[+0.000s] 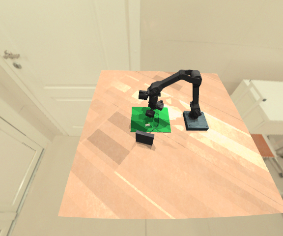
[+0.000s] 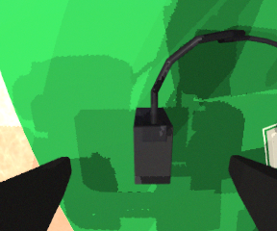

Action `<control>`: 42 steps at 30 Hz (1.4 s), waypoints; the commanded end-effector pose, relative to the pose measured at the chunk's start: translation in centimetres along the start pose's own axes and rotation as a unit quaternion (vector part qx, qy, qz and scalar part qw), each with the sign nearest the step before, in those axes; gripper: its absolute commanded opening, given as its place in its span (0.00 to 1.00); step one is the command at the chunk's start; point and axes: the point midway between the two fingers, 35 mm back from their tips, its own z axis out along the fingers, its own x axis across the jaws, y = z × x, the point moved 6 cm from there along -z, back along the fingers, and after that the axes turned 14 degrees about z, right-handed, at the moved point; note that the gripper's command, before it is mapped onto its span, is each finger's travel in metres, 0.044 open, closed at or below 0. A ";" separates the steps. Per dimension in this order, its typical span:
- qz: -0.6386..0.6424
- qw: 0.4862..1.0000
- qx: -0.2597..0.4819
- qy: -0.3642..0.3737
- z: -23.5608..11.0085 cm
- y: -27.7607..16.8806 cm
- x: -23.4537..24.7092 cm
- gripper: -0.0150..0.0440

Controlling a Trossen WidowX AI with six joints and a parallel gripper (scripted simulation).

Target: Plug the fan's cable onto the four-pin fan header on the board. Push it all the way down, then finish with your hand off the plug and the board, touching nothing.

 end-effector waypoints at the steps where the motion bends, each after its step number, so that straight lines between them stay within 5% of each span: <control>1: -0.001 1.000 -0.004 -0.002 0.8 0.1 0.0 1.00; 12: -0.002 1.000 -0.004 -0.002 2.0 0.2 0.0 1.00; 28: 0.000 1.000 -0.002 0.001 1.7 0.1 0.0 0.29; 32: 0.000 1.000 -0.002 0.001 1.5 0.1 0.0 0.25; 36: -0.001 1.000 -0.004 -0.001 -3.0 0.0 0.1 0.25; 42: -0.012 1.000 -0.004 -0.002 -3.2 0.0 -0.5 0.25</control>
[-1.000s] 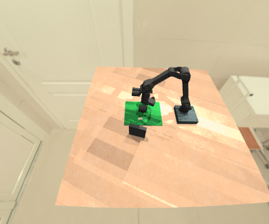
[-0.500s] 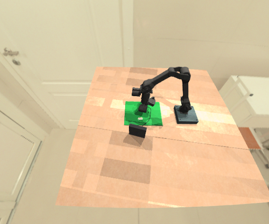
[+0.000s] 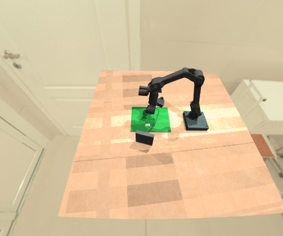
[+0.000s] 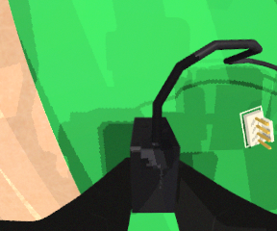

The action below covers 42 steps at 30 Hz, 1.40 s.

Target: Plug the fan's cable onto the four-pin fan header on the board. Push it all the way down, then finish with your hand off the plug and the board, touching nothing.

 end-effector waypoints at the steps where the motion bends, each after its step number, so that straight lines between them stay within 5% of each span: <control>1: -0.024 1.000 -0.008 -0.001 0.1 0.2 -1.4 0.25; 10: -0.163 0.987 -0.008 -0.005 0.1 1.9 -9.7 0.25; 42: -0.169 0.986 -0.008 -0.005 0.3 1.3 -10.4 0.25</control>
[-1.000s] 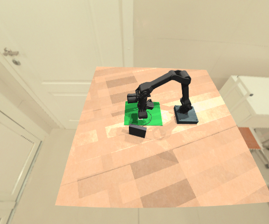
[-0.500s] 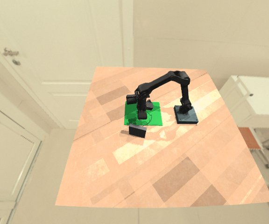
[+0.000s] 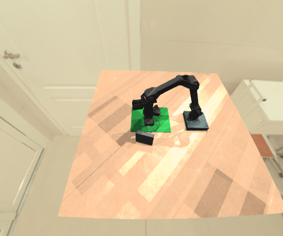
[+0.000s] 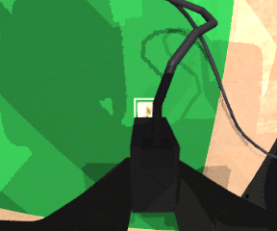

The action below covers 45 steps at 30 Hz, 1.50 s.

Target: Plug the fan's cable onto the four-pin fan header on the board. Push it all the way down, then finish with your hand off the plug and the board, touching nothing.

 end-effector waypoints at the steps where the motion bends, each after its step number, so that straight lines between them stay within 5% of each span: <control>1: -0.002 1.000 -0.001 -0.001 0.6 0.0 0.0 0.25; 45: 0.001 1.000 -0.001 -0.001 2.7 0.0 0.0 0.25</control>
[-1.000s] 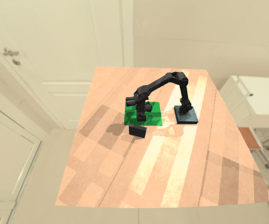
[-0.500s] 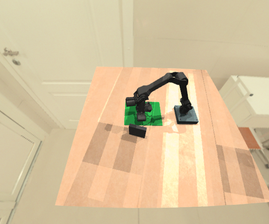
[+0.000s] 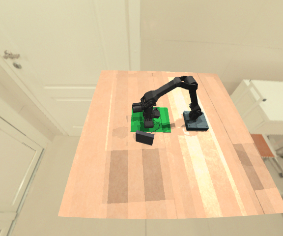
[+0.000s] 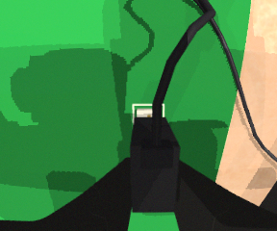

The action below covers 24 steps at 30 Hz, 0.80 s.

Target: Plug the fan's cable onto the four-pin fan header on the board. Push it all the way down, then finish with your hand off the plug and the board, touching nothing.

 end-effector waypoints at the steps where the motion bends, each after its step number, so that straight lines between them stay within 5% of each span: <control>1: 0.001 1.000 0.000 -0.001 0.1 0.0 0.0 0.25; 24: 0.002 1.000 0.000 -0.001 1.2 0.0 0.0 0.25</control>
